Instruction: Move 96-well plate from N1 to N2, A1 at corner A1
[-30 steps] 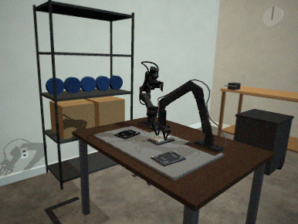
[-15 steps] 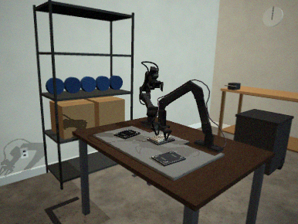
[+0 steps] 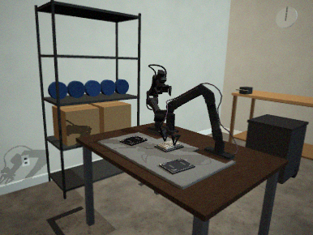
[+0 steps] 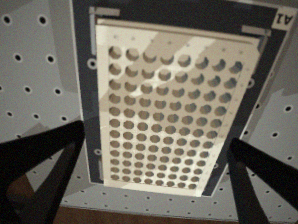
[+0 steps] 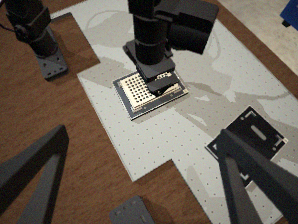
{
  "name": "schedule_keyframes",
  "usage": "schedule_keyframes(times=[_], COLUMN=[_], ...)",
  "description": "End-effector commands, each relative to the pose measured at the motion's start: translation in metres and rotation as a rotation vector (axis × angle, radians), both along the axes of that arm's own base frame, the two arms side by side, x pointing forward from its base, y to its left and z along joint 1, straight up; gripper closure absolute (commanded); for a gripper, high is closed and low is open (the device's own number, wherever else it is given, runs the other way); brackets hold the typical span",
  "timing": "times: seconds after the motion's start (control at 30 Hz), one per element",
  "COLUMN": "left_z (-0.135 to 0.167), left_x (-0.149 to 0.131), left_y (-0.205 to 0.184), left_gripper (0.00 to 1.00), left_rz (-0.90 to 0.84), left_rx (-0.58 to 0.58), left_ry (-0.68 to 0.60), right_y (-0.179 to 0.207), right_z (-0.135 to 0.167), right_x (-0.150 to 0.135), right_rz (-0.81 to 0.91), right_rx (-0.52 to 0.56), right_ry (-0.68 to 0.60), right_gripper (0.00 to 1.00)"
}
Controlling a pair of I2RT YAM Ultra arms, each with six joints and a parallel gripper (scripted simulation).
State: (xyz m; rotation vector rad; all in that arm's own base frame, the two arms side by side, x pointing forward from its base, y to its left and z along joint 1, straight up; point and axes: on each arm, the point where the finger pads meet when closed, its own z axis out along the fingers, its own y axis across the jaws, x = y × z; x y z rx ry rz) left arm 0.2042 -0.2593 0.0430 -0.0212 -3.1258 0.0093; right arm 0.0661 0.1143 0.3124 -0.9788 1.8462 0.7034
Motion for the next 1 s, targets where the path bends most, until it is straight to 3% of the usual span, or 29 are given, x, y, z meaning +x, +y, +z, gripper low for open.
schedule_keyframes(times=[0.0, 0.2, 0.33, 0.47, 0.77, 0.97], left_z=[0.024, 0.048, 0.089, 0.093, 0.095, 0.132], left_x=[0.006, 0.006, 0.007, -0.001, 0.008, 0.044], left_y=[-0.008, -0.009, -0.006, -0.004, 0.001, 0.038], left_gripper=[0.0, 0.0, 0.0, 0.0, 0.0, 0.0], left_rz=[0.0, 0.004, 0.004, -0.001, -0.018, -0.031], left_rx=[-0.034, -0.042, -0.042, 0.004, 0.014, 0.037], left_ry=[-0.028, -0.033, -0.033, 0.002, -0.057, -0.319], right_y=[-0.006, -0.006, -0.006, -0.006, 0.002, 0.061], right_z=[0.001, 0.001, 0.001, 0.001, 0.013, 0.006], right_x=[-0.003, -0.003, -0.003, -0.003, -0.001, 0.03], right_rz=[0.002, 0.002, 0.002, 0.002, 0.011, 0.015], right_rx=[0.001, 0.001, 0.001, 0.001, 0.045, 0.018], right_ry=[0.0, 0.0, 0.0, 0.0, -0.022, -0.014], right_gripper=[0.0, 0.0, 0.0, 0.0, 0.0, 0.0])
